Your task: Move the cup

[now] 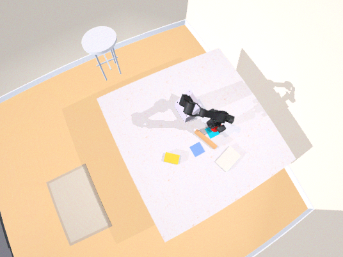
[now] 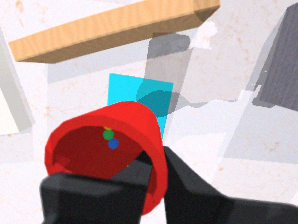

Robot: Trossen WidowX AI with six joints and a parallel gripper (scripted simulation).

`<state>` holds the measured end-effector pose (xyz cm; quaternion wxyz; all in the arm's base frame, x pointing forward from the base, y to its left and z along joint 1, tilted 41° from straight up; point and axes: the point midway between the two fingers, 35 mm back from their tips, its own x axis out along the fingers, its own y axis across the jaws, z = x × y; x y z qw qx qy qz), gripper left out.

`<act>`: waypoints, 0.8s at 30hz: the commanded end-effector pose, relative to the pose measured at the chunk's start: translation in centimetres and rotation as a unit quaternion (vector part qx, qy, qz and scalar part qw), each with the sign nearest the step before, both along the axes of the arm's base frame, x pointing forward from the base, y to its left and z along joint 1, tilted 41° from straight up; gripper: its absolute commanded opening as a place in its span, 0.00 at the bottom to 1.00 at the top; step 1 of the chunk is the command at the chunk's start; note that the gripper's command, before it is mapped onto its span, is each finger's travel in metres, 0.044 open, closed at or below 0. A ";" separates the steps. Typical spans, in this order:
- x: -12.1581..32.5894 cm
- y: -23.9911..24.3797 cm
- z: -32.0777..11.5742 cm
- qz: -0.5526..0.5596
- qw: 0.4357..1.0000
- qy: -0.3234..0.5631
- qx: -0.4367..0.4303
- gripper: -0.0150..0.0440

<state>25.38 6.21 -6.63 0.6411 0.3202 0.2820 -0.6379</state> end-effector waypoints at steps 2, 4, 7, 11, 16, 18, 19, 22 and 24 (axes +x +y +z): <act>-0.1 -0.7 -0.8 0.003 1.000 0.003 -0.004 0.25; -0.1 -1.0 -1.0 0.003 1.000 0.003 -0.005 0.25; -0.1 -1.3 -1.4 0.003 1.000 0.003 -0.005 0.25; -0.1 -1.7 -1.9 0.003 1.000 0.003 -0.005 0.25; -0.1 -2.2 -2.5 0.003 1.000 0.003 -0.005 0.25; -0.1 -2.4 -2.8 0.003 1.000 0.003 -0.005 0.25; -0.1 -2.5 -2.9 0.003 1.000 0.003 -0.005 0.25; -0.1 -2.9 -3.3 0.003 1.000 0.003 -0.005 0.25; -0.1 -3.1 -3.5 0.003 1.000 0.003 -0.005 0.25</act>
